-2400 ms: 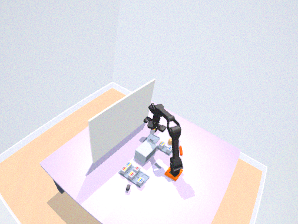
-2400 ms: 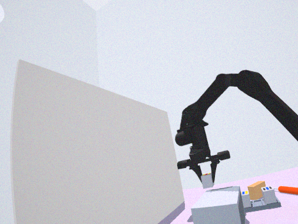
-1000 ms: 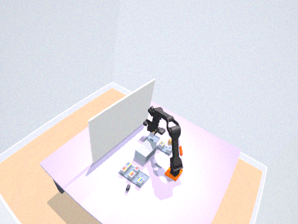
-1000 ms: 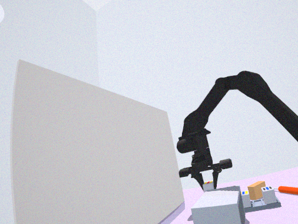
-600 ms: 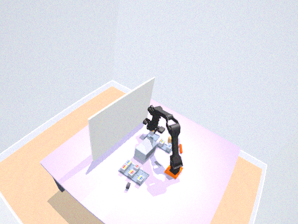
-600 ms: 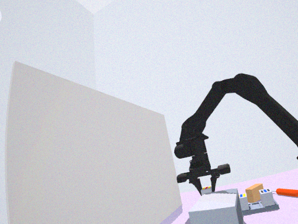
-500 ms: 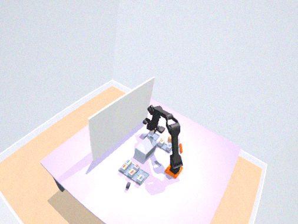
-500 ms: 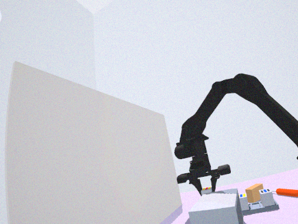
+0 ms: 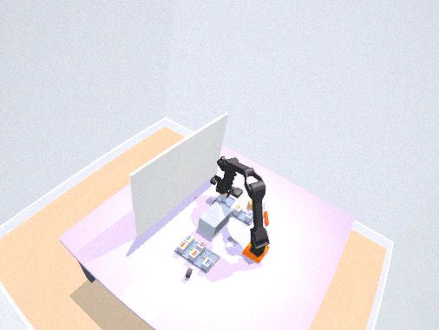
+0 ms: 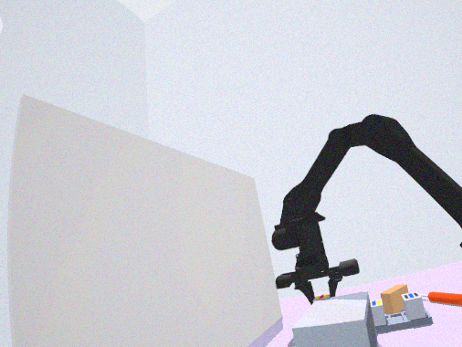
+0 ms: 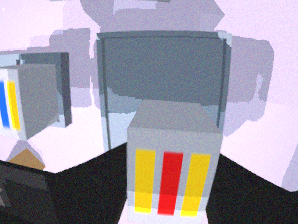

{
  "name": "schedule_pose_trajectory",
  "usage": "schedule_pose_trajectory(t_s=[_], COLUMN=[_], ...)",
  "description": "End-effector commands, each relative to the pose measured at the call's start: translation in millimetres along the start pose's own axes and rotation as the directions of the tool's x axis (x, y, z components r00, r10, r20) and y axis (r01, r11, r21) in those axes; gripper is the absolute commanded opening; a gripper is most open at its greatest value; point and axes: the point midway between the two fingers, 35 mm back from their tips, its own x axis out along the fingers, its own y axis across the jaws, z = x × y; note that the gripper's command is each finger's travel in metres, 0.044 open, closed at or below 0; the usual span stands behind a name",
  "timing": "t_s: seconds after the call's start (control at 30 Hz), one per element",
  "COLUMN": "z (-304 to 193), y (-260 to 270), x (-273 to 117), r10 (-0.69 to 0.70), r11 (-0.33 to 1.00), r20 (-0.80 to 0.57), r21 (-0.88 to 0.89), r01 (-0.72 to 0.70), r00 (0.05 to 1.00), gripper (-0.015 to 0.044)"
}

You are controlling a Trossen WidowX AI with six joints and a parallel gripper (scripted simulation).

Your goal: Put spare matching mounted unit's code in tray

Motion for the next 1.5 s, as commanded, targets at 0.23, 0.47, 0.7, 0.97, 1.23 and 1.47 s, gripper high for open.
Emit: schedule_pose_trajectory(t_s=[0.23, 0.47, 0.7, 0.97, 1.23, 1.47], z=[1.6, 2.2, 2.8, 3.6, 3.0, 3.0], y=[1.0, 1.8, 2.8, 4.0, 4.6, 4.6], x=[8.4, 13.3, 18.2, 23.8, 25.2, 25.2], r10=[-0.002, -0.002, -0.002, -0.002, 0.0, 0.0], r11=[1.0, 1.0, 1.0, 1.0, 1.0, 1.0], r20=[0.005, 0.005, 0.005, 0.005, 0.001, 0.001], r21=[0.004, 0.004, 0.004, 0.004, 0.0, 0.0], r01=[0.002, 0.002, 0.002, 0.002, 0.0, 0.0], r00=[1.0, 1.0, 1.0, 1.0, 1.0, 1.0], gripper=[0.0, 0.0, 0.0, 0.0, 0.0053, 0.0236])
